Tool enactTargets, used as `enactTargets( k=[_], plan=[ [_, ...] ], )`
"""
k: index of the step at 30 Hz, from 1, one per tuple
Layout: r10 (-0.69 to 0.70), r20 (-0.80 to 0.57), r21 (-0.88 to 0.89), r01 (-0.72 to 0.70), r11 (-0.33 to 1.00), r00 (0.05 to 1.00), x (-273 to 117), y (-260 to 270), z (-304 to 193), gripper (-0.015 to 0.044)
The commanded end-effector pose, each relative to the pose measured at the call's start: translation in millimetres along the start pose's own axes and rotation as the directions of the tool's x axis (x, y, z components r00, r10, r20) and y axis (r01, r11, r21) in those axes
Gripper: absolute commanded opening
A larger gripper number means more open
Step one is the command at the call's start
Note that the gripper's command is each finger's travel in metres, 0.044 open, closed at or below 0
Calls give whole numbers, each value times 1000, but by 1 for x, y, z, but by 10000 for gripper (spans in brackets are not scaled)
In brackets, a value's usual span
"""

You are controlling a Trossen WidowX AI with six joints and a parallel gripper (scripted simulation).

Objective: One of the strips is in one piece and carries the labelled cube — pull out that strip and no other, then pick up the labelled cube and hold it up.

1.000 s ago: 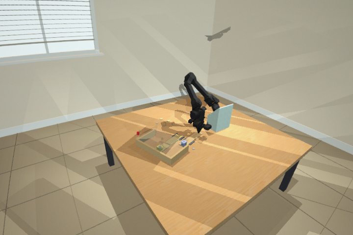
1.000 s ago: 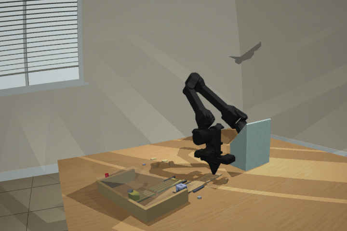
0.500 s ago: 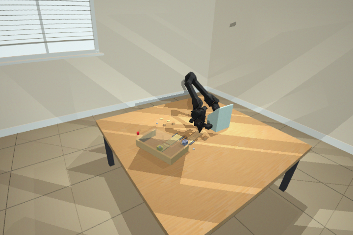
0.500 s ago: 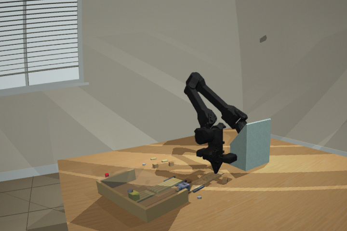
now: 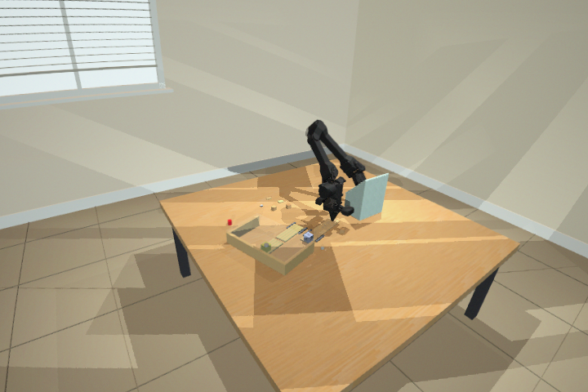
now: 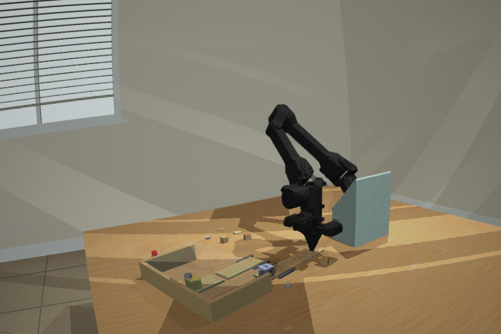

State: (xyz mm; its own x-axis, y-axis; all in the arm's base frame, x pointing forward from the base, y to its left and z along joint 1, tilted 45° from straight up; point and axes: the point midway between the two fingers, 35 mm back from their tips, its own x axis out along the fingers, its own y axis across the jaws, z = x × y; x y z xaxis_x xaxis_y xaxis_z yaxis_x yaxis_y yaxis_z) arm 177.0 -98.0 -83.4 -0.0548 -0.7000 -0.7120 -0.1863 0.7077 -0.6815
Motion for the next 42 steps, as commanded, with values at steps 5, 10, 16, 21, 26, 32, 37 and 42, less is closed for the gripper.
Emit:
enactTargets(
  k=[5,10,16,21,26,32,37,42],
  plan=[
    [1,-24,-9,-1,1000,1000,3,0,-8,0],
    [1,-24,-9,-1,1000,1000,3,0,-8,0],
    [1,-1,0,-1,1000,1000,-2,0,0,0],
    [3,-21,-8,-4,1000,1000,-40,0,3,0],
    [3,-22,17,-3,1000,1000,-41,0,9,53],
    [3,-21,71,-1,998,1000,-42,0,36,210],
    [3,-20,72,-2,997,1000,-44,-1,58,341],
    [3,-19,73,-2,997,1000,-47,-1,79,440]
  ],
)
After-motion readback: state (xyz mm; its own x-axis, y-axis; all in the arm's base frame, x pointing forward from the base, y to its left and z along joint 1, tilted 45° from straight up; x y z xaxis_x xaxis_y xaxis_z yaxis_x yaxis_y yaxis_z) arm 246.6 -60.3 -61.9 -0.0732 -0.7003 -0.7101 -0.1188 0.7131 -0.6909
